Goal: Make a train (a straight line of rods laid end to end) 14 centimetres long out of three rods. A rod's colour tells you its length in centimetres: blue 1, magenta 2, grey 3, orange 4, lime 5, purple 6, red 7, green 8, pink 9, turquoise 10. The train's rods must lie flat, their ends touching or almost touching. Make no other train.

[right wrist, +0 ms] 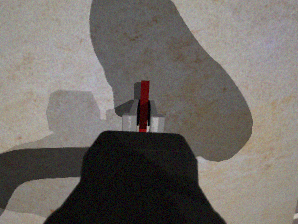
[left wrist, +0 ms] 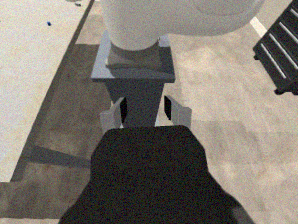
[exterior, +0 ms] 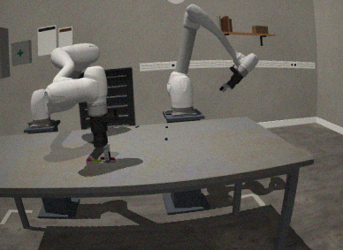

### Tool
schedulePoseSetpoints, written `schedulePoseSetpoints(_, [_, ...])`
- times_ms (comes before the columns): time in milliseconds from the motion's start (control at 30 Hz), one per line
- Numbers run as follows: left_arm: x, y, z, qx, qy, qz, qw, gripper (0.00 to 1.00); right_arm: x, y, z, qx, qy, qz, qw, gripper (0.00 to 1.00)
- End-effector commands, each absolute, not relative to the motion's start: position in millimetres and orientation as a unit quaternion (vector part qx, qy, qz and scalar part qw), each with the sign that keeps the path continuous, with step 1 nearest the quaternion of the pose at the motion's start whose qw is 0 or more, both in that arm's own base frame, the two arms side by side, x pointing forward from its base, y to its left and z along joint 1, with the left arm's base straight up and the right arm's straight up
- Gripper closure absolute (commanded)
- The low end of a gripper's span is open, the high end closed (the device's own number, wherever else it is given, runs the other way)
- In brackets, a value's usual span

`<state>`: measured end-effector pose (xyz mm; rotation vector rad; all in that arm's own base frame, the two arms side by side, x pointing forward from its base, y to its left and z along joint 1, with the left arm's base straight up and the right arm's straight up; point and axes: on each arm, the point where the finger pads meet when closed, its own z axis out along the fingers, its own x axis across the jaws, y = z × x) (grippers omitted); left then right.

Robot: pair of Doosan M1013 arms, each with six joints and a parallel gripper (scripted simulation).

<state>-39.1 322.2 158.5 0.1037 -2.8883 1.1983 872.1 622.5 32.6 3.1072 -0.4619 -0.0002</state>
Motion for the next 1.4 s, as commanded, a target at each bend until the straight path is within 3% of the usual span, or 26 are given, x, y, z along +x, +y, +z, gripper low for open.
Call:
schedulePoseSetpoints(0, [-39.2, 322.4, 158.8, 0.033, -0.923, 0.383, 0.007, 0.0, 872.6, 622.7, 34.3, 0.989, -0.147, 0.001, -0.001, 0.76])
schedulePoseSetpoints(1367, [-39.2, 322.4, 158.8, 0.033, -0.923, 0.383, 0.007, 0.0, 872.6, 622.7, 24.0, 0.989, -0.147, 0.001, -0.001, 0.76])
